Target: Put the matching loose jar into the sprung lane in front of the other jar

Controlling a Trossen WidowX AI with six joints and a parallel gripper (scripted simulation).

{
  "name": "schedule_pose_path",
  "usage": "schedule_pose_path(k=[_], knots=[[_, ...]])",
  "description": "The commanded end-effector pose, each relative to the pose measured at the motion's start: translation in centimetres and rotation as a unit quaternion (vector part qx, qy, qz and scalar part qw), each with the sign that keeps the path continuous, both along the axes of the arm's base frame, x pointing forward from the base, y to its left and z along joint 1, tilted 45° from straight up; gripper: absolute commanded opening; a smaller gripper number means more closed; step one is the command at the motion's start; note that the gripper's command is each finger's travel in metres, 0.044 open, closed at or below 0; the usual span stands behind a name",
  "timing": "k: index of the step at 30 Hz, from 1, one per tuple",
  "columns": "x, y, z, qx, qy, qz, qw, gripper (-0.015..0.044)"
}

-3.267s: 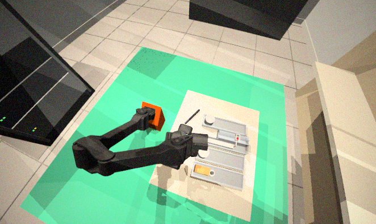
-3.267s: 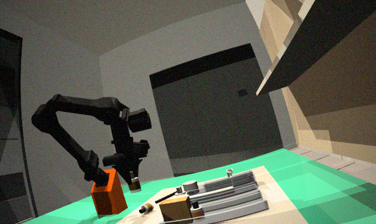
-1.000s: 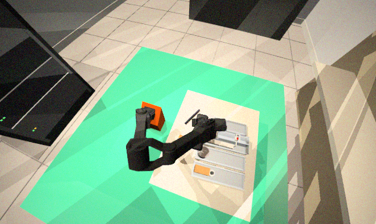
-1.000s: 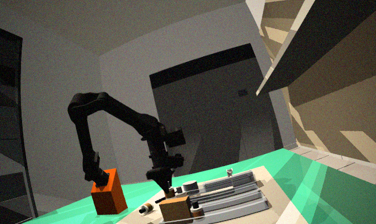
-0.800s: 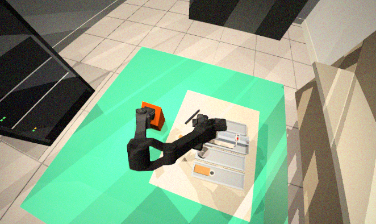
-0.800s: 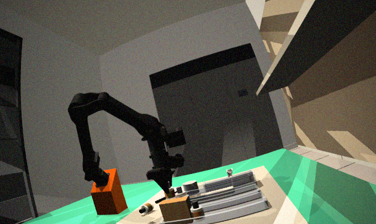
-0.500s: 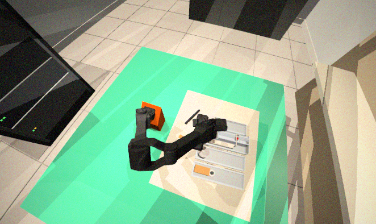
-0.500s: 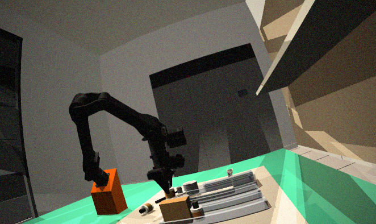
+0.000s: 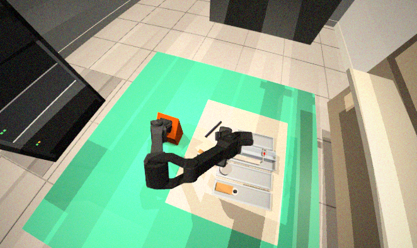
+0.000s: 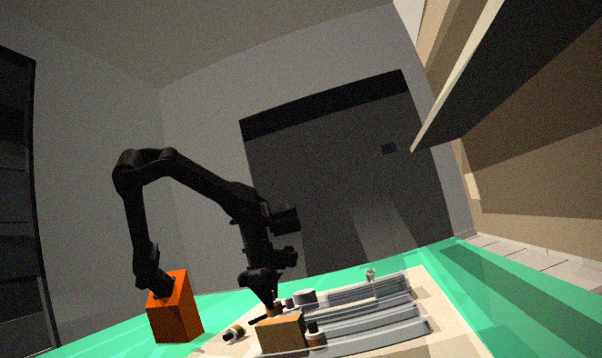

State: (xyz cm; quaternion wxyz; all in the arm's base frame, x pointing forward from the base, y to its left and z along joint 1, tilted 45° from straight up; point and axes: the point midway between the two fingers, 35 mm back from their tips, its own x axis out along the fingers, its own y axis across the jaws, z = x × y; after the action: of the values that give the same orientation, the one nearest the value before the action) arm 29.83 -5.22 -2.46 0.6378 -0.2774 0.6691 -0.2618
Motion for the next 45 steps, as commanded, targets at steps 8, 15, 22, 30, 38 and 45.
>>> schedule_pose_path(k=[8, 15, 22, 30, 38, 45], knots=[[1.0, 0.0, 0.2, -0.001, -0.009, 0.001, 1.0, 0.0], [1.3, 0.0, 0.2, -0.001, -0.009, 0.001, 1.0, 0.0], [1.6, 0.0, 0.2, -0.001, -0.009, 0.001, 1.0, 0.0], [1.9, 0.0, 0.2, -0.001, -0.009, 0.001, 1.0, 0.0], [2.2, 0.0, 0.2, -0.001, -0.01, 0.001, 1.0, 0.0], [2.5, 0.0, 0.3, -0.001, -0.01, 0.001, 1.0, 0.0]])
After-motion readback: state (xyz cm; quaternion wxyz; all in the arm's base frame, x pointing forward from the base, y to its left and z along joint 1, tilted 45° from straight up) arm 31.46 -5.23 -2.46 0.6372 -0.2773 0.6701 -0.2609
